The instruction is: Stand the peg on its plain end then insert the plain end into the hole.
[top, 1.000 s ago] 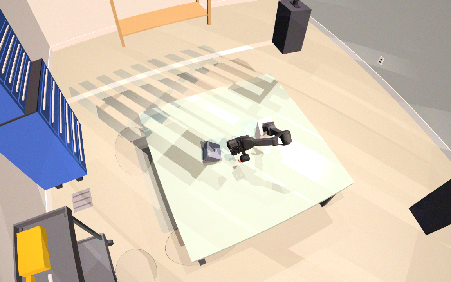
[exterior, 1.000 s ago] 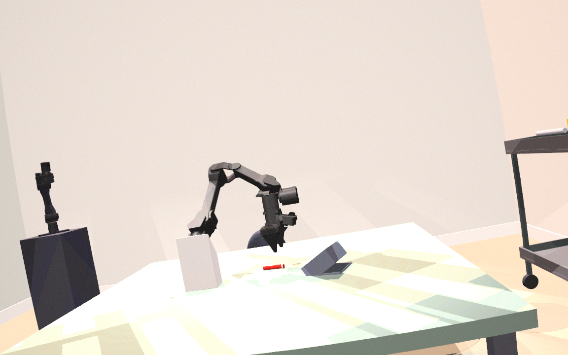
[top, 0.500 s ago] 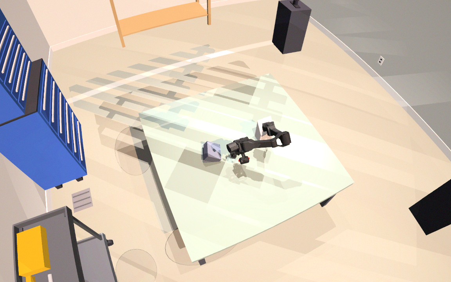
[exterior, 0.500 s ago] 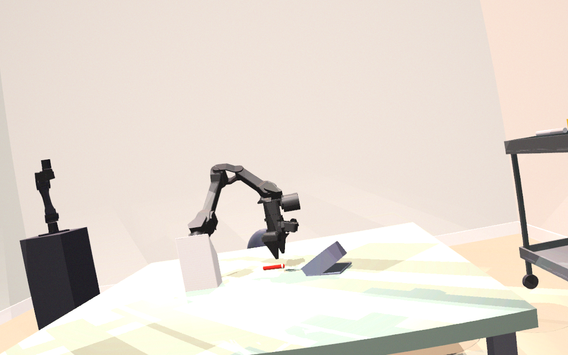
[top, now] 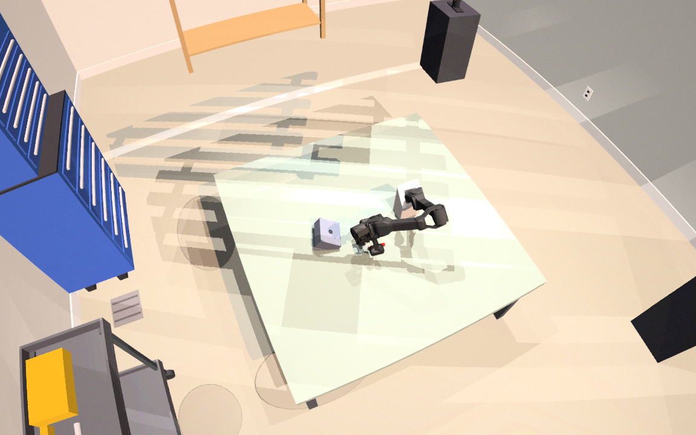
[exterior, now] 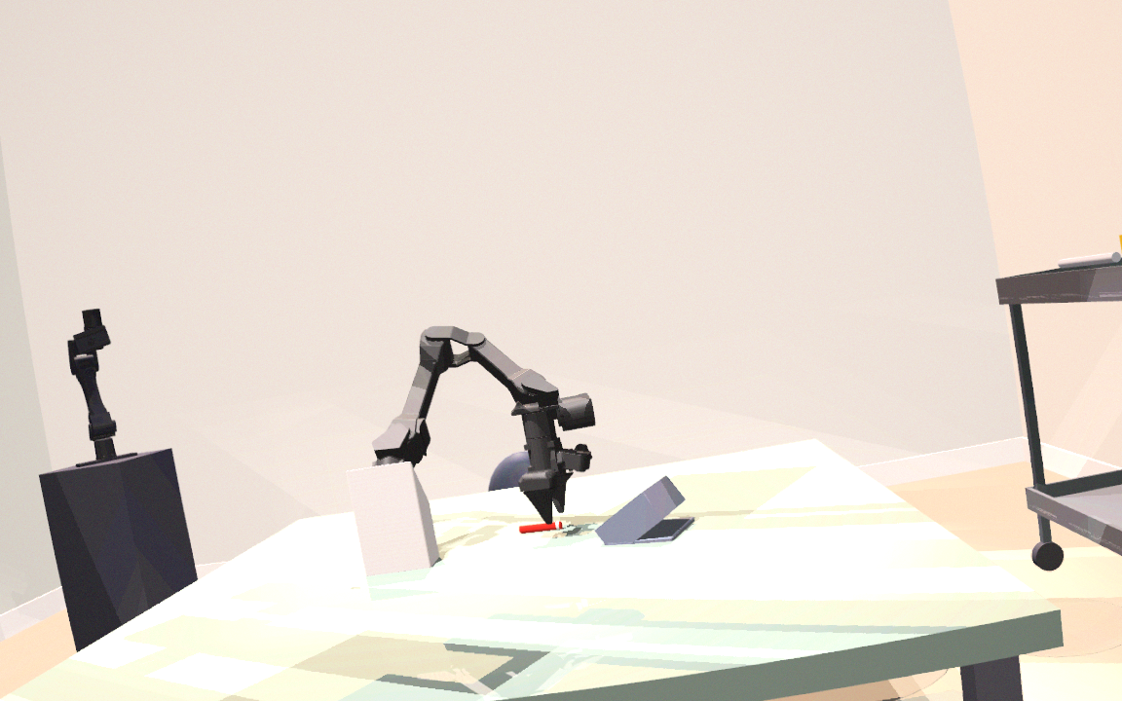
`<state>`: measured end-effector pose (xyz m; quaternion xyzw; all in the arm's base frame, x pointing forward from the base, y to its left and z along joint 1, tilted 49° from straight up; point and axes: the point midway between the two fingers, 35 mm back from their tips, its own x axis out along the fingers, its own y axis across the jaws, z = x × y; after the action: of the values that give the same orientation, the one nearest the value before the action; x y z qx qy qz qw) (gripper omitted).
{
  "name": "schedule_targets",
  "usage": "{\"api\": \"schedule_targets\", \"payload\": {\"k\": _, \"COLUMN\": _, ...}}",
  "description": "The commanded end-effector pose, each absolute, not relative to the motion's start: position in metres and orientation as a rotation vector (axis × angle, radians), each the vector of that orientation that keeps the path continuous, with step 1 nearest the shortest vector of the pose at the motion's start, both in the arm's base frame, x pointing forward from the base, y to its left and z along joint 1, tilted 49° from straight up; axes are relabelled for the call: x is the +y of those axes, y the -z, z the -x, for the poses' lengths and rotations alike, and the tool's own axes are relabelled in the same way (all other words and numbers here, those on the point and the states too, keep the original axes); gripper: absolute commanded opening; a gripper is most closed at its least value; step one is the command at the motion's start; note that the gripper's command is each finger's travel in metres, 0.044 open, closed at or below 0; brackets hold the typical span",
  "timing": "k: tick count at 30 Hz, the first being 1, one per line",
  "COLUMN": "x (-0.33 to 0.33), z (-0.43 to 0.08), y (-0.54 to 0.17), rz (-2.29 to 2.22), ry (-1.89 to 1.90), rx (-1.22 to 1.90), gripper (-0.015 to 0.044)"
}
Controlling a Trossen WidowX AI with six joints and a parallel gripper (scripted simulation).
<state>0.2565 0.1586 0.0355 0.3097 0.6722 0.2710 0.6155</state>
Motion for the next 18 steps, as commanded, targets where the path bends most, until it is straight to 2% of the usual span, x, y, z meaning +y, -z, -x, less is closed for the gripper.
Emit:
{"api": "schedule_targets", "payload": {"k": 1, "x": 0.1639, "z": -0.2536, "y": -0.0309, "rz": -0.721, "ry": -0.623, "rx": 1.557, "gripper": 0.044}}
{"api": "schedule_targets", "payload": {"k": 8, "x": 0.1706, "z": -0.2519, "y": -0.026, "rz": -0.724, "ry": -0.625, "rx": 1.557, "gripper": 0.044}}
{"api": "schedule_targets", "payload": {"k": 18, "x": 0.1706, "z": -0.2519, "y": -0.026, "rz": -0.724, "ry": -0.625, "rx": 1.557, "gripper": 0.0177}}
